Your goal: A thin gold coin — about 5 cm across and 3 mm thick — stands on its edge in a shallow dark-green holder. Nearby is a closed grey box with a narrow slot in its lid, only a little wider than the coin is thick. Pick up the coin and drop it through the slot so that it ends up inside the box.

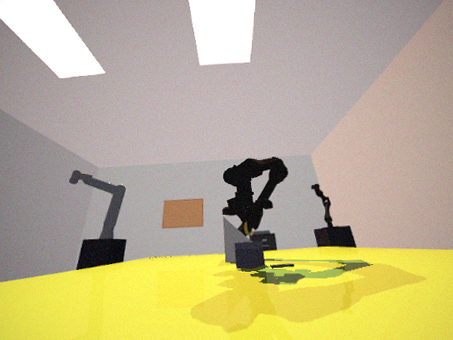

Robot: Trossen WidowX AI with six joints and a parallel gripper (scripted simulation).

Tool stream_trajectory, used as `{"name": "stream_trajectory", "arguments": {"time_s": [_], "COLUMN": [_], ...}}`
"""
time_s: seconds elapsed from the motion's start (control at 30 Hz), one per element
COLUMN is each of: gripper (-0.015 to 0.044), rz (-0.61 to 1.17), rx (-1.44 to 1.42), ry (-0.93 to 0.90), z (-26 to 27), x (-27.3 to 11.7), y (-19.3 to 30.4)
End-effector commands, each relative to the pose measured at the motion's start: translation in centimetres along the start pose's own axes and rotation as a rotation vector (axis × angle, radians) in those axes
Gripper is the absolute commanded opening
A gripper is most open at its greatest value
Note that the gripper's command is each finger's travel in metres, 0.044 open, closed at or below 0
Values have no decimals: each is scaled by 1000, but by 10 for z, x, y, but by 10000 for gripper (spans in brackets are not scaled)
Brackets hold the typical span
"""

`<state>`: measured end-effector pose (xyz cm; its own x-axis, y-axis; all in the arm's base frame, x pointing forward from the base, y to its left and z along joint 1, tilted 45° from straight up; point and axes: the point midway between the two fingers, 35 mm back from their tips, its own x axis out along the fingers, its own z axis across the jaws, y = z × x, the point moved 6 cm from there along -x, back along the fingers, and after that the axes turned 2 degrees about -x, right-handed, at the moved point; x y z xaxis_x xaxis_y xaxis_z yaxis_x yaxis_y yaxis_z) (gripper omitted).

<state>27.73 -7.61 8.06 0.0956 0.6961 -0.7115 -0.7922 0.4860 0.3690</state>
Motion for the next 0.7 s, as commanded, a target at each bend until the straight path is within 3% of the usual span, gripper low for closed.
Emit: {"name": "stream_trajectory", "arguments": {"time_s": [0.0,0.67], "gripper": [0,0], "rz": [-1,0], "rx": [-2,-5], "ry": [1,-1], "z": [1,-2], "x": [0,1], "y": [0,0]}}
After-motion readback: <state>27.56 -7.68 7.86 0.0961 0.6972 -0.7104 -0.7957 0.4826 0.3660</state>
